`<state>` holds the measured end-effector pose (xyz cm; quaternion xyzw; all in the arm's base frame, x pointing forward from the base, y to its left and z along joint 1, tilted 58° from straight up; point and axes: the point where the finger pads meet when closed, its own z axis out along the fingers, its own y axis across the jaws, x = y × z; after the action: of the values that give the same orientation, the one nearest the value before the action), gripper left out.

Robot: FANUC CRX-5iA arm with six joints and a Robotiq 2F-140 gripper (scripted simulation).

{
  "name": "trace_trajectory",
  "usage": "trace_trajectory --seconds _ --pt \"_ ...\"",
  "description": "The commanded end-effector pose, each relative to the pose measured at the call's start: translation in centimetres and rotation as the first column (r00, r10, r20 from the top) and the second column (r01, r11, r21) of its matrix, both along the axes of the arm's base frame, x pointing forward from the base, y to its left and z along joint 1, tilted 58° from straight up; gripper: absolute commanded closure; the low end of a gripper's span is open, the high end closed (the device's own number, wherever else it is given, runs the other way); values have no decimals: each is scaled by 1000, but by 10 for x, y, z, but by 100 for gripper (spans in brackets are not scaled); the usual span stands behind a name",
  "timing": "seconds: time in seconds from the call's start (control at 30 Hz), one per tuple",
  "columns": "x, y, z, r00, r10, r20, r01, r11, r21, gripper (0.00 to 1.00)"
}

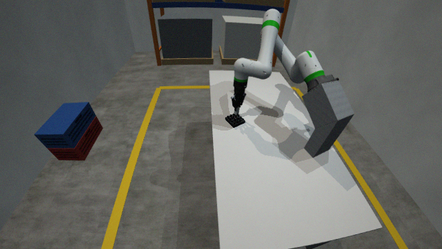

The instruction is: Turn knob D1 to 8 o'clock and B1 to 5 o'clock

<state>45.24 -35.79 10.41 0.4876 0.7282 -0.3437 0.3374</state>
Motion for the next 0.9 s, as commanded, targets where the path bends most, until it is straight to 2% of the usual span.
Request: trace_trajectory --seconds 0.0,0.7,0.73,0.87 --pt "0 0 0 1000 6 -9 -6 1000 -1 95" --pt "0 0 0 1000 11 -17 -11 1000 -3 95" --pt "0 0 0 1000 11 -17 -11 1000 -3 88" --pt "0 0 0 1000 11 -17 -11 1000 -3 88"
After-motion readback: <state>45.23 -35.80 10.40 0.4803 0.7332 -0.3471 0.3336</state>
